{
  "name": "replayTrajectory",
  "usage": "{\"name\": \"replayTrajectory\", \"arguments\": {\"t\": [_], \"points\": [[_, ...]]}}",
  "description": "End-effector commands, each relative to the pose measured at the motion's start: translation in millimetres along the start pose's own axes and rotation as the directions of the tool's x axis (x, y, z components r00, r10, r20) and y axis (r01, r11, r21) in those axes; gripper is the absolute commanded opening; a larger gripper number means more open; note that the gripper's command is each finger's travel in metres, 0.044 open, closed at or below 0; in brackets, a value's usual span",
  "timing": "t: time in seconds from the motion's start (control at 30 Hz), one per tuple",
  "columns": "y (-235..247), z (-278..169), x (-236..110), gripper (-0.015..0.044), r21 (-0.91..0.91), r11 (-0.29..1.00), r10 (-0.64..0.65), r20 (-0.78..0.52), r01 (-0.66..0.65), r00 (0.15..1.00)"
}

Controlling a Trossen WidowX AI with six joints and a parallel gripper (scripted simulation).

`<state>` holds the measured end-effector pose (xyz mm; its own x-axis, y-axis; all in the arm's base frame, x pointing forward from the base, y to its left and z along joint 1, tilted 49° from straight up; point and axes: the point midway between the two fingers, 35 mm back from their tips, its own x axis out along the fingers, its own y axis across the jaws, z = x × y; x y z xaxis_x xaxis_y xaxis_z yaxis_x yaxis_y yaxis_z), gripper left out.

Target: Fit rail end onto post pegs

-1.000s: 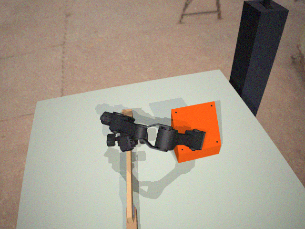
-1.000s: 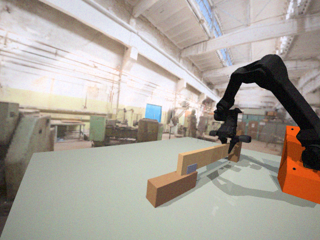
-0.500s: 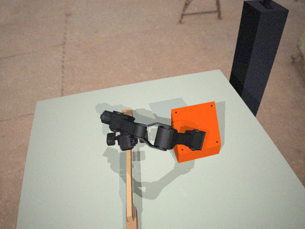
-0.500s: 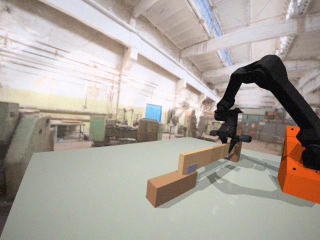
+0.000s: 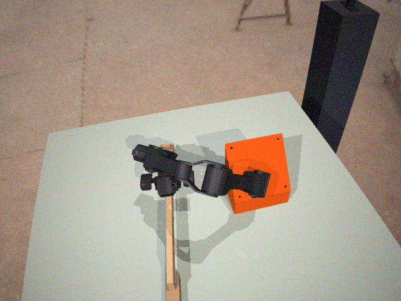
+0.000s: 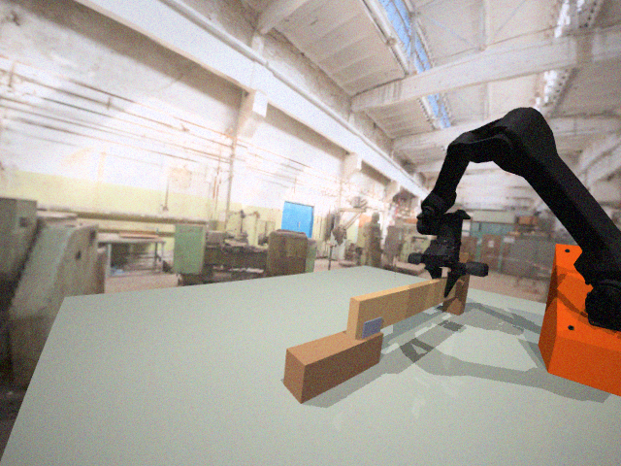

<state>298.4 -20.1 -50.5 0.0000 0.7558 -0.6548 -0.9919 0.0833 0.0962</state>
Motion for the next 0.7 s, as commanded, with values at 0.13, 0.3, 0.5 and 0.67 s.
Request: {"name": "replayTrajectory", "arguments": {"t": [0.13,0.3,0.5,0.67], "points": [[-2.1,-3.4,-1.1,0.0,-0.004,1.0,-0.007,-0.002,0.007,1.0],[-2.2,-4.8,-1.3,0.0,-0.004,1.0,-0.007,-0.002,0.007,1.0],[-2.3,-6.5,-2.0,0.0,-0.004,1.0,-0.007,-0.003,0.007,1.0],[-2.3,-8.1,-2.6,0.0,-0.004,1.0,-0.007,-0.003,0.007,1.0]]}}
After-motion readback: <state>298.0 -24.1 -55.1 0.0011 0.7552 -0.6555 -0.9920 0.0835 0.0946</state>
